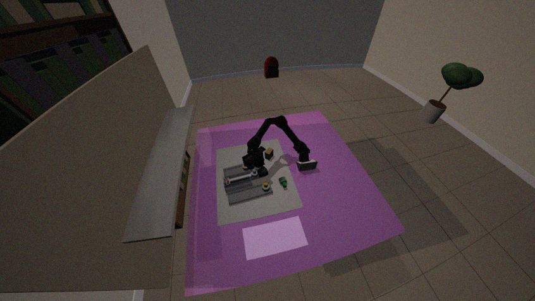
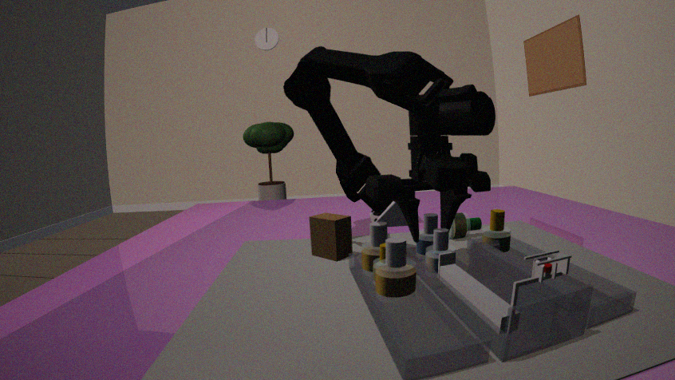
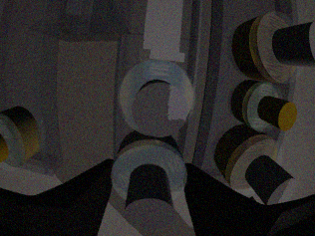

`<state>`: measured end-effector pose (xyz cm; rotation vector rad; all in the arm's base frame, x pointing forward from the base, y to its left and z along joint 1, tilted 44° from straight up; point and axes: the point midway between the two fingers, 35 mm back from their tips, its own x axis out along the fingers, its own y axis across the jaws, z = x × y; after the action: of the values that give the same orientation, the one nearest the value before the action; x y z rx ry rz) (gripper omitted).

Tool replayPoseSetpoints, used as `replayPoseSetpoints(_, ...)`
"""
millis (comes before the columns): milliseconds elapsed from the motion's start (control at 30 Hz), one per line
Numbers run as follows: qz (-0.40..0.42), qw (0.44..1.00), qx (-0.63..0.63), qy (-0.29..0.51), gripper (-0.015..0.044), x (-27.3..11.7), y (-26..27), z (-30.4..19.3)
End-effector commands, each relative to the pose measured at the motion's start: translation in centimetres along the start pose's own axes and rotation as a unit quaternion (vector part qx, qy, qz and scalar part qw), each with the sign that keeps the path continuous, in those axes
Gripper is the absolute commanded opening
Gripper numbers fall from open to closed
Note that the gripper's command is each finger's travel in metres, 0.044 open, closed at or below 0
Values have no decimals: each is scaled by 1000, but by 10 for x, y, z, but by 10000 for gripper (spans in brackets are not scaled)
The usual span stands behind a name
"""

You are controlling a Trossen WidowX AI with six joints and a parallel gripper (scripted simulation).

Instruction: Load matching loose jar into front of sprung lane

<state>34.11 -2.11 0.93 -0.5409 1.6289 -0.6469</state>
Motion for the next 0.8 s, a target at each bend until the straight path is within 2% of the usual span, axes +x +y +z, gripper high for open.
replayPoseSetpoints(0,-2,1000,5,-6,0,2,-2,4)
replayPoseSetpoints(767,-2,1000,5,-6,0,8,-3,3)
